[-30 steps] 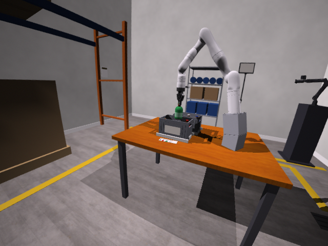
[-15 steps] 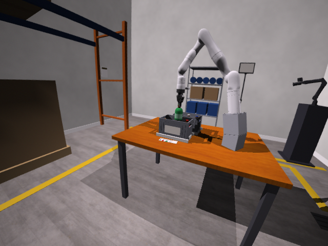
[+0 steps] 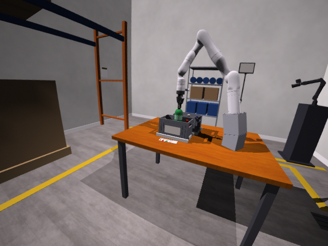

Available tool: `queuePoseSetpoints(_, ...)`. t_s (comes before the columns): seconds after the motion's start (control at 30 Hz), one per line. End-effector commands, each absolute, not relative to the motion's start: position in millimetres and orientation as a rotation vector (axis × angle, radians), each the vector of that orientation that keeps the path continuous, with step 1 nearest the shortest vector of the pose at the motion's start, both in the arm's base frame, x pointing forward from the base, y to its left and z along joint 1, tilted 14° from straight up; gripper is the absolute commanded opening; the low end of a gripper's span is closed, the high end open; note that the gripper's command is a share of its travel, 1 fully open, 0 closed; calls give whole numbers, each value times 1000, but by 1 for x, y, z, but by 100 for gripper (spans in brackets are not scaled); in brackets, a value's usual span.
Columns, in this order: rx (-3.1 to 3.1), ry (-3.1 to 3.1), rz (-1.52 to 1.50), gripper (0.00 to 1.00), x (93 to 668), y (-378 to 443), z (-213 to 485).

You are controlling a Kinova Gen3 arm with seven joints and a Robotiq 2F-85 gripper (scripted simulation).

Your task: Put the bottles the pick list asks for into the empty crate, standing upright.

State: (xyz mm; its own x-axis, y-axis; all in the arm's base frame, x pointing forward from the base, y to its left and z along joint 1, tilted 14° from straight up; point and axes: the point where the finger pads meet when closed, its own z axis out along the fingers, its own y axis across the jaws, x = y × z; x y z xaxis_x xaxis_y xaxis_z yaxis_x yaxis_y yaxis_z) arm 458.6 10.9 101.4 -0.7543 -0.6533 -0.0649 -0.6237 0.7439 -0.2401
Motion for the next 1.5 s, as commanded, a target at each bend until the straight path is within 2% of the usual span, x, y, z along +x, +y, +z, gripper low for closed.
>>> queuePoseSetpoints(0.0, -1030, 2795, -307, 10, 460, 11, 99)
queuePoseSetpoints(1.47, -1030, 2795, -307, 10, 468, 5, 62)
